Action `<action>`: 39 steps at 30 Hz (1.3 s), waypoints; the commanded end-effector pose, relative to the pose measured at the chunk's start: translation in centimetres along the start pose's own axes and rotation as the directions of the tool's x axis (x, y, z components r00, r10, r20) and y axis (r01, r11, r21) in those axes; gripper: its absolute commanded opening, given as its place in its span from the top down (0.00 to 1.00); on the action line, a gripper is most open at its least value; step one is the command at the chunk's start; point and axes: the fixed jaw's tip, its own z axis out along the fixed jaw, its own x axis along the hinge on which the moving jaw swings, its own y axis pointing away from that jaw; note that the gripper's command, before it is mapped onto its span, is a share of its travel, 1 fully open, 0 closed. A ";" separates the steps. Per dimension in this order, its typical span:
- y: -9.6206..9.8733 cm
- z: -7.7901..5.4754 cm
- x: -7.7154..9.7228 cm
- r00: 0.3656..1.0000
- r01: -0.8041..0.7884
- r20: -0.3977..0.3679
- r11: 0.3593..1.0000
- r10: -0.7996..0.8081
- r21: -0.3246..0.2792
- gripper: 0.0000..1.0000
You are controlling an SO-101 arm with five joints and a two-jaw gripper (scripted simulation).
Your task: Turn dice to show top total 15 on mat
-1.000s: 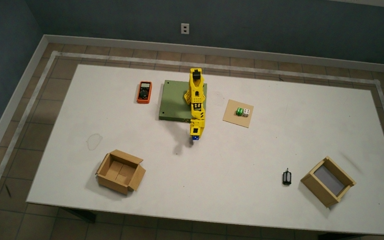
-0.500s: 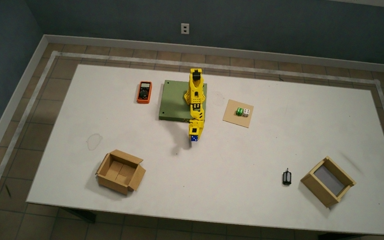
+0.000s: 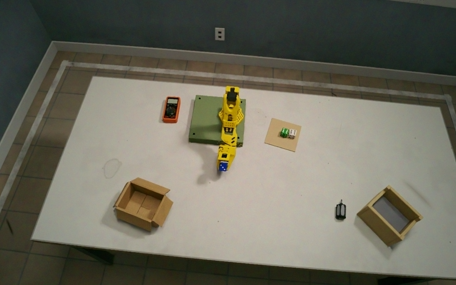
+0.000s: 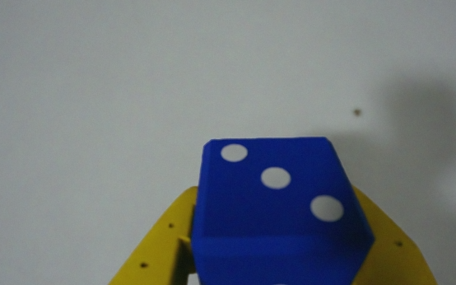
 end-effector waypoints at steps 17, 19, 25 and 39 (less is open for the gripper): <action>-3.5 0.3 -0.6 0.971 0.012 0.236 0.994 -0.037 0.109 1.00; -3.5 0.3 -0.6 0.970 0.012 0.239 0.994 -0.038 0.110 1.00; -3.5 0.3 -0.6 0.970 0.012 0.239 0.994 -0.038 0.111 1.00; -3.5 0.3 -0.6 0.970 0.012 0.239 0.994 -0.038 0.111 1.00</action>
